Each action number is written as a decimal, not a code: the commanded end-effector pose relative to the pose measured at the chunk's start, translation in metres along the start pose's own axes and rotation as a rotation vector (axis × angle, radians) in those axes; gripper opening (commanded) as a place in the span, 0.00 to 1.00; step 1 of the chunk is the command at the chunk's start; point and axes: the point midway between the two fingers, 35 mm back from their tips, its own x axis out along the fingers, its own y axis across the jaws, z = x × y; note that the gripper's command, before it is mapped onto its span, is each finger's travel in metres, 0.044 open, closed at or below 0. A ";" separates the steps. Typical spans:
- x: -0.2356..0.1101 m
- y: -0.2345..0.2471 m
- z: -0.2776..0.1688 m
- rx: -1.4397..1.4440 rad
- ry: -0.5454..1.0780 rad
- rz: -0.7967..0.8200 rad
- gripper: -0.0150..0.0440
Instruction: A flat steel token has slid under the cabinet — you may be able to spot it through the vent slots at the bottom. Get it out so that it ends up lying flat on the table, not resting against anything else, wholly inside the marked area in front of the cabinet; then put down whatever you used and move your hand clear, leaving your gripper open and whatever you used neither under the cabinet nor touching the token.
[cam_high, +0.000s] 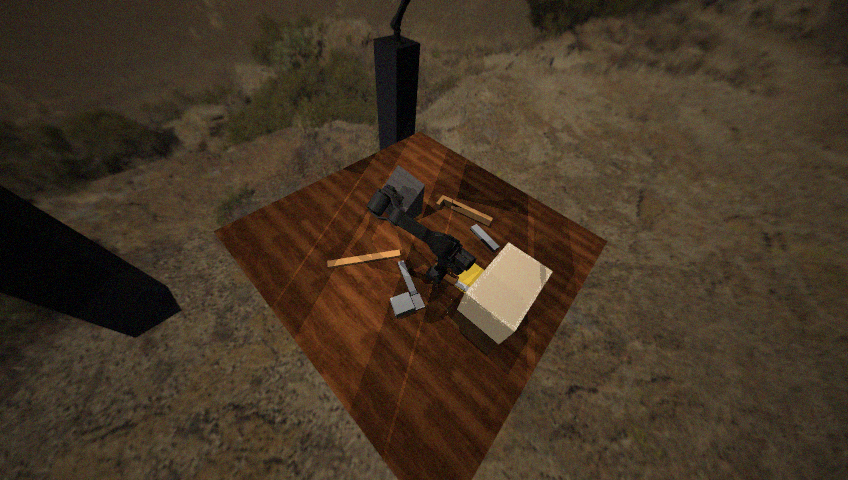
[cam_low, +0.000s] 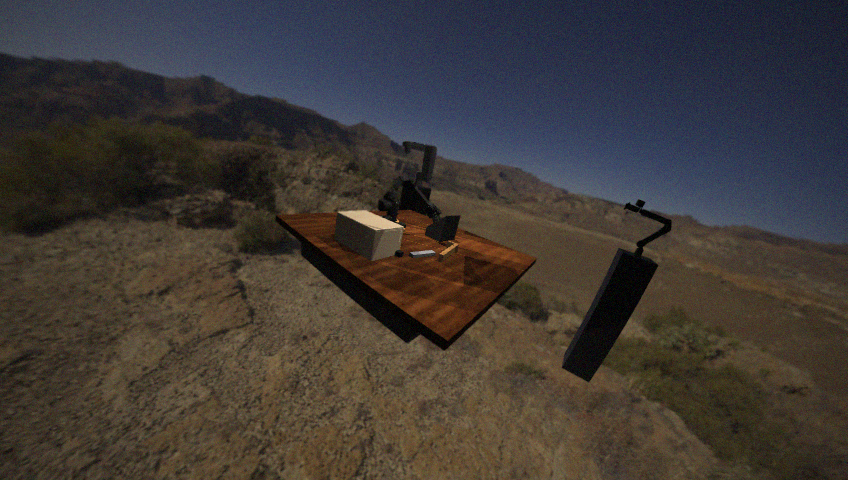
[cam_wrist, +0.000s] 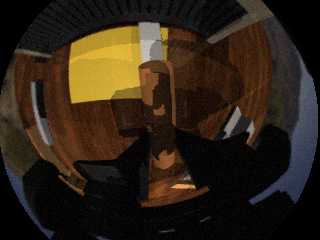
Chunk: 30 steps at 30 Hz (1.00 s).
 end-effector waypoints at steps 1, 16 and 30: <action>0.000 -0.001 0.006 0.005 -0.003 -0.002 0.25; 0.000 -0.001 0.019 0.006 -0.003 -0.002 0.25; 0.001 -0.001 0.028 0.006 -0.004 -0.002 0.25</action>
